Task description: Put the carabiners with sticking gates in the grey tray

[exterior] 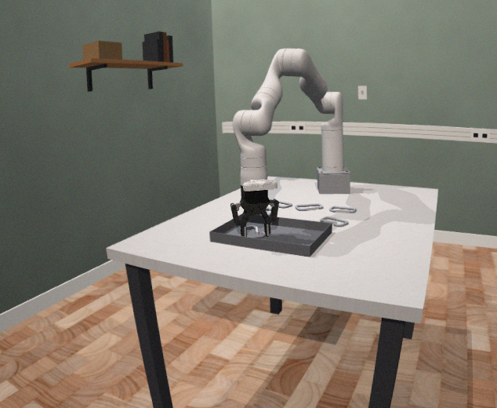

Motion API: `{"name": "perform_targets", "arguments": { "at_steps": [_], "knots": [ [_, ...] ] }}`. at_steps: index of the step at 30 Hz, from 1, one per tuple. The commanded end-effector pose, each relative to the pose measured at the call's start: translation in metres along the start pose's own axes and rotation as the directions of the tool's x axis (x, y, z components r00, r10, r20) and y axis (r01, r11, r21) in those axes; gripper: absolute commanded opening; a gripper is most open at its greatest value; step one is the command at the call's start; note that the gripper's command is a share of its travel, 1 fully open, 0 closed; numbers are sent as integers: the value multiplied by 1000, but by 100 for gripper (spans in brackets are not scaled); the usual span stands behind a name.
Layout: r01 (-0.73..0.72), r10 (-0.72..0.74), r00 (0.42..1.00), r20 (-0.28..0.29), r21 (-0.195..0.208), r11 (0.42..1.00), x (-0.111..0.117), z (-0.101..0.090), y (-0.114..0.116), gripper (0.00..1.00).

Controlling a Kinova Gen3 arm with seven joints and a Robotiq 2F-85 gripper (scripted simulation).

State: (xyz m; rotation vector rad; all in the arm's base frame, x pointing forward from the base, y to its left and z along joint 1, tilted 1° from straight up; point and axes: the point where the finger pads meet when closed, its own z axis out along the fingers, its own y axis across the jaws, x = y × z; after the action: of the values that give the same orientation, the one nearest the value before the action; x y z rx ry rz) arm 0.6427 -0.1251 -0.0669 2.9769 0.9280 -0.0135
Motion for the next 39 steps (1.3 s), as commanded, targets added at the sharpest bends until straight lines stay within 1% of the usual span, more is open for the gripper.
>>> {"name": "perform_targets", "arguments": {
  "at_steps": [1, 13, 14, 30, 31, 33, 35, 39],
  "knots": [
    [9, -9, 1000, -5, -3, 1000, 2, 0, 1, 0],
    [9, -9, 1000, -5, -3, 1000, 2, 0, 1, 0],
    [0, 0, 1000, -2, -2, 1000, 1, -2, 1, 100],
    [0, 0, 1000, -2, -2, 1000, 1, -2, 1, 100],
    [9, -9, 1000, -5, -1, 1000, 1, -72, 1, 100],
    [9, -9, 1000, -5, -1, 1000, 1, -76, 1, 100],
    [9, -9, 1000, -5, -1, 1000, 2, -99, 1, 100],
    [9, -9, 1000, -5, -1, 1000, 2, -99, 1, 100]
  ]
}}
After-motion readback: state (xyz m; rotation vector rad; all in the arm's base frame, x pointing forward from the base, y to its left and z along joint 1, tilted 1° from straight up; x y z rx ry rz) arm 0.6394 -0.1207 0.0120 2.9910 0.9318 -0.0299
